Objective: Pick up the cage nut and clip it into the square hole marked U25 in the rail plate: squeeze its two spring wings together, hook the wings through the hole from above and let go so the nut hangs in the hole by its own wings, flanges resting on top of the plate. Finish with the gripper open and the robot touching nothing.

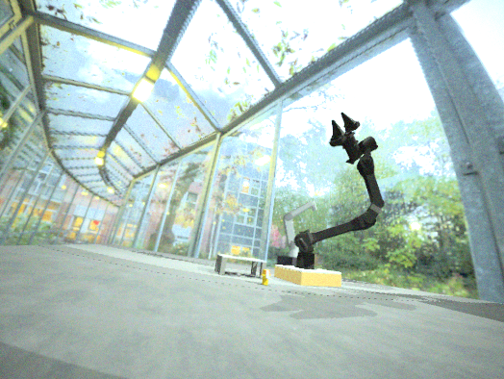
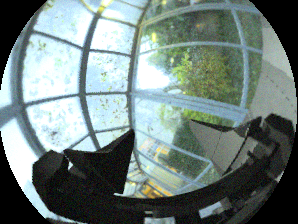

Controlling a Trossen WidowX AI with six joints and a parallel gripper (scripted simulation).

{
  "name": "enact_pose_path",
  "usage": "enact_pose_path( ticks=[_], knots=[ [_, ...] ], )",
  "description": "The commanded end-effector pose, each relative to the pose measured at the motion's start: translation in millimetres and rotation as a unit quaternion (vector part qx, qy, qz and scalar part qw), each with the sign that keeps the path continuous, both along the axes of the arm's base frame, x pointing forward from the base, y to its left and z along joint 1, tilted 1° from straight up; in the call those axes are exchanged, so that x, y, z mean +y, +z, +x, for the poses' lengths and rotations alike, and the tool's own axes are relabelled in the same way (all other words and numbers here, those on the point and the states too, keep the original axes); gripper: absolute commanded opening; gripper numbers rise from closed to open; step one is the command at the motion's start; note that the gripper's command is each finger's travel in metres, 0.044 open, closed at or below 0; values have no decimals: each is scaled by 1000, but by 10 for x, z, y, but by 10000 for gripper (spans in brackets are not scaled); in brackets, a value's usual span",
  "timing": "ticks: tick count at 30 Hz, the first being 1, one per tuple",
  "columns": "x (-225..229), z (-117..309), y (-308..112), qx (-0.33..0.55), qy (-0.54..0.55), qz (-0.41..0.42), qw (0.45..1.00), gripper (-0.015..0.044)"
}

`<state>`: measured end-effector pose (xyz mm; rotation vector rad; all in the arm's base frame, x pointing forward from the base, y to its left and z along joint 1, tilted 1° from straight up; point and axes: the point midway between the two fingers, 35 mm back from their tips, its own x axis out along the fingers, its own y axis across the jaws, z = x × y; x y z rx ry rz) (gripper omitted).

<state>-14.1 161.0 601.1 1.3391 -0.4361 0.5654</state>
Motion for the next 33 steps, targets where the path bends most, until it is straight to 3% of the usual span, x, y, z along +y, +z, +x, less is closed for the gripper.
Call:
enact_pose_path(
  ticks=[1, 10, 18, 26, 33],
  knots=[
    [-26, 14, 3, 2, -1, 1, 1000, 426],
    [-940, 717, -79, 88, -32, 23, 995, 440],
    [-1550, 1621, -552, 216, -47, 4, 975, 440],
    [-1736, 2459, -1336, 355, -38, -72, 931, 440],
    [-1574, 3000, -2228, 469, 1, -192, 862, 440]
  ],
)
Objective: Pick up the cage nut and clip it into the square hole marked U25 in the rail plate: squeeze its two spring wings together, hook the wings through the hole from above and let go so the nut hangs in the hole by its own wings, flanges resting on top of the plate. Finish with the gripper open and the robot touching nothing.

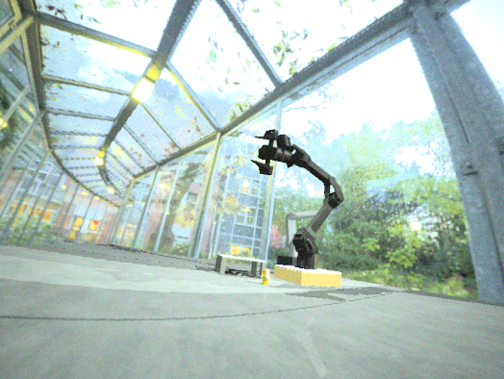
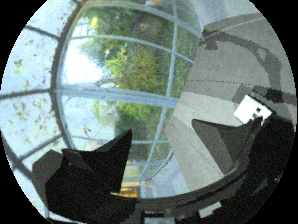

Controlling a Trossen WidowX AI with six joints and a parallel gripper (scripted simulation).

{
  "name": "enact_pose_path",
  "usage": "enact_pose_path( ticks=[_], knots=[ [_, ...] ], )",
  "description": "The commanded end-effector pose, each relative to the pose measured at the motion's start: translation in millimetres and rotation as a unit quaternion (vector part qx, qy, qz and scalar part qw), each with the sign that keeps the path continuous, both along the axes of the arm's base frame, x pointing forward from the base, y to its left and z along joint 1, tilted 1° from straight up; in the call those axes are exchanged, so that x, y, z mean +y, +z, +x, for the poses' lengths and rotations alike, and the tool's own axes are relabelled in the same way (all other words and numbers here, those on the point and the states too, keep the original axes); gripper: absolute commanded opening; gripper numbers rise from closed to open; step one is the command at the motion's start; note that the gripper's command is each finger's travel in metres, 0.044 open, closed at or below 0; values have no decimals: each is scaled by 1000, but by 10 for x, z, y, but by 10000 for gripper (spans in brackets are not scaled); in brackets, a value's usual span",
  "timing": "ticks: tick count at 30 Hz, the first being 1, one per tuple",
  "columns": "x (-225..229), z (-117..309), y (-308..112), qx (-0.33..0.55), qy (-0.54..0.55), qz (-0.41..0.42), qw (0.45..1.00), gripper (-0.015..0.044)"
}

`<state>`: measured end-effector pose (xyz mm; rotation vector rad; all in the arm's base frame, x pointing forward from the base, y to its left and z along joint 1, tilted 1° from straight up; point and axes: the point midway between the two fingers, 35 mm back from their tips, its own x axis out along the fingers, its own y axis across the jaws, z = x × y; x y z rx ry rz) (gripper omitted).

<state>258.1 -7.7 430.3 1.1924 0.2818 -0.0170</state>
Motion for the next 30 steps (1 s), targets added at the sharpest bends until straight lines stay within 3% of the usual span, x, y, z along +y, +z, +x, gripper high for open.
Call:
enact_pose_path(
  ticks=[1, 11, 16, 20, 22, 30],
  knots=[
    [159, 331, -657, 99, 56, -72, 991, 440],
    [661, 464, -2093, 285, 230, -254, 895, 440],
    [849, 242, -2814, 369, 337, -350, 793, 440],
    [936, -78, -3340, 424, 433, -423, 674, 440],
    [943, -163, -3445, 434, 455, -437, 643, 440],
    [944, -166, -3449, 434, 456, -438, 642, 440]
  ],
)
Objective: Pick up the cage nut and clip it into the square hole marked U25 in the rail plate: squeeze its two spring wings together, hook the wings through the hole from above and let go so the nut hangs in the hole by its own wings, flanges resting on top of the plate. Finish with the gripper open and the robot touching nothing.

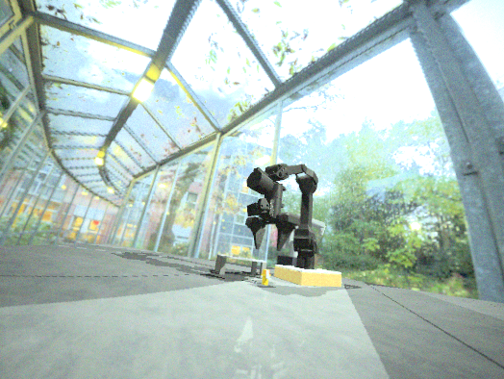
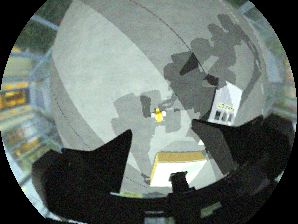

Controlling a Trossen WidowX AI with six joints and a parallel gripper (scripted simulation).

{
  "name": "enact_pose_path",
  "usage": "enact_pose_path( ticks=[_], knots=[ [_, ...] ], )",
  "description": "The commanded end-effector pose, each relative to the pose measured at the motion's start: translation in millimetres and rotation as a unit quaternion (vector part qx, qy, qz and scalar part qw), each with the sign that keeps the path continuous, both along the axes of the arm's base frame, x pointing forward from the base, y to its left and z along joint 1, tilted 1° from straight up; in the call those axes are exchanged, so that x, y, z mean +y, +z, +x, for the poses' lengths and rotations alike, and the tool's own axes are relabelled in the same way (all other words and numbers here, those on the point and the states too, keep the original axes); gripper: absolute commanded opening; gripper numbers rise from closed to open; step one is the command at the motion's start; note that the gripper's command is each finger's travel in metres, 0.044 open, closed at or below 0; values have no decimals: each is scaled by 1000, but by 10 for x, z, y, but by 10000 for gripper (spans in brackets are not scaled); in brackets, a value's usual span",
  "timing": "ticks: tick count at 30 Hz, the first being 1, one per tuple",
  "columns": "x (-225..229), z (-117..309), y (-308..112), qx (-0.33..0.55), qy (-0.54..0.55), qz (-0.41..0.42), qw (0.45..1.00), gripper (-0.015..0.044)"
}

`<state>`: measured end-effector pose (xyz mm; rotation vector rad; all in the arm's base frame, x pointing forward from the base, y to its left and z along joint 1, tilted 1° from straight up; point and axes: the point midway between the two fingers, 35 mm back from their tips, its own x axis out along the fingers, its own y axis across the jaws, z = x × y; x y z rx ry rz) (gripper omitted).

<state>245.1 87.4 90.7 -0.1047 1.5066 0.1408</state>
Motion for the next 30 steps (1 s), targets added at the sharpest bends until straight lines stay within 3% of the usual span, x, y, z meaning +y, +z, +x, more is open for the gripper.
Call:
enact_pose_path(
  ticks=[1, 4, 16, 30],
  knots=[
    [-7, -36, -53, 12, 13, -10, 1000, 440],
    [-7, -36, -53, 12, 13, -10, 1000, 440],
    [-7, -36, -53, 12, 13, -10, 1000, 125],
    [-3, -26, -186, 12, 13, -10, 1000, 120]
  ],
)
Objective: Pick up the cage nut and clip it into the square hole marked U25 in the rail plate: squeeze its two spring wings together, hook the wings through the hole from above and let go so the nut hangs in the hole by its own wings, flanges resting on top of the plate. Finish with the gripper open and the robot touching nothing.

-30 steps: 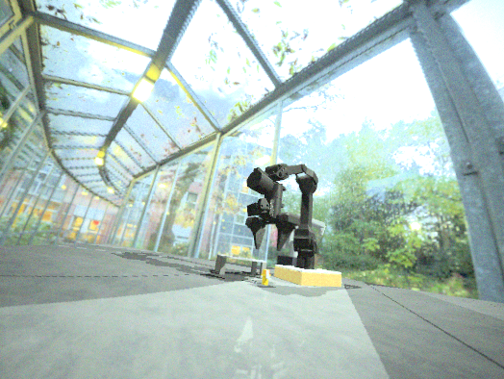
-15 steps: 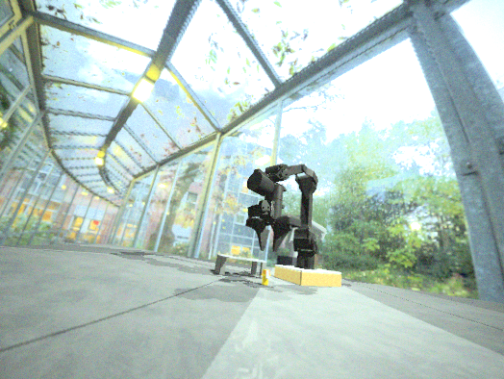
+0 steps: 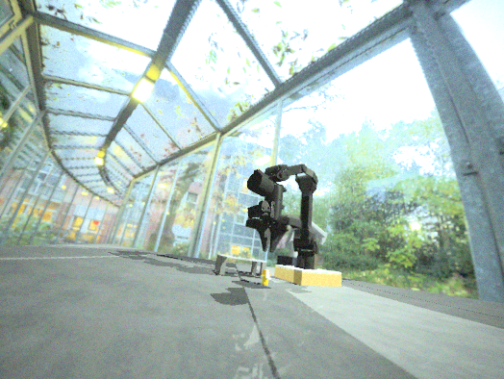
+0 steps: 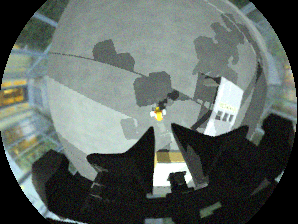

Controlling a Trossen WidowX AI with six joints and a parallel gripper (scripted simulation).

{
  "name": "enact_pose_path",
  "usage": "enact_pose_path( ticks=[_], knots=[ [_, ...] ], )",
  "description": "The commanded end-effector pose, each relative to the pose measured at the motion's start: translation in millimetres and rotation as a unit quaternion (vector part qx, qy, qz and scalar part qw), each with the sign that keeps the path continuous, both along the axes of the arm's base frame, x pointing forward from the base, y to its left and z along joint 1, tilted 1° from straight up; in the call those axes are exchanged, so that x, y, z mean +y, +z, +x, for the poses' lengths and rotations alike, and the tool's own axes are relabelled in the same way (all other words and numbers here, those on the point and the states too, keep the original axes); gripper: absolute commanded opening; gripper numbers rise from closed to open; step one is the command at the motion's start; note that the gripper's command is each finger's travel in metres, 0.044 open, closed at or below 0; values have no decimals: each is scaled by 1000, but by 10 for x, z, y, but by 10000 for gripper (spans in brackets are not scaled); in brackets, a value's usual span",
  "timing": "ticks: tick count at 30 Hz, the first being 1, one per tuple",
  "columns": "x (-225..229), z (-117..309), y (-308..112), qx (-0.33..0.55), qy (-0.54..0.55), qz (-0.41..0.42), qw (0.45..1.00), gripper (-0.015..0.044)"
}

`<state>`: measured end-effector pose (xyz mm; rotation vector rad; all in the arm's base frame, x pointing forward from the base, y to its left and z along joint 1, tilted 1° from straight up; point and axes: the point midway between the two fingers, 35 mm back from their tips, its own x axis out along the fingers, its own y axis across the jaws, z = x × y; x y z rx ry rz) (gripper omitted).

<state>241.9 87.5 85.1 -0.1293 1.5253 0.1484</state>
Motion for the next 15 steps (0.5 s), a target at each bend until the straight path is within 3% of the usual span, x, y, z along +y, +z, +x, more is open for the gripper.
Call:
enact_pose_path(
  ticks=[1, 15],
  knots=[
    [-4, 8, -219, 3, 3, -4, 1000, 120],
    [-4, 10, -417, 3, 3, -4, 1000, 120]
  ],
)
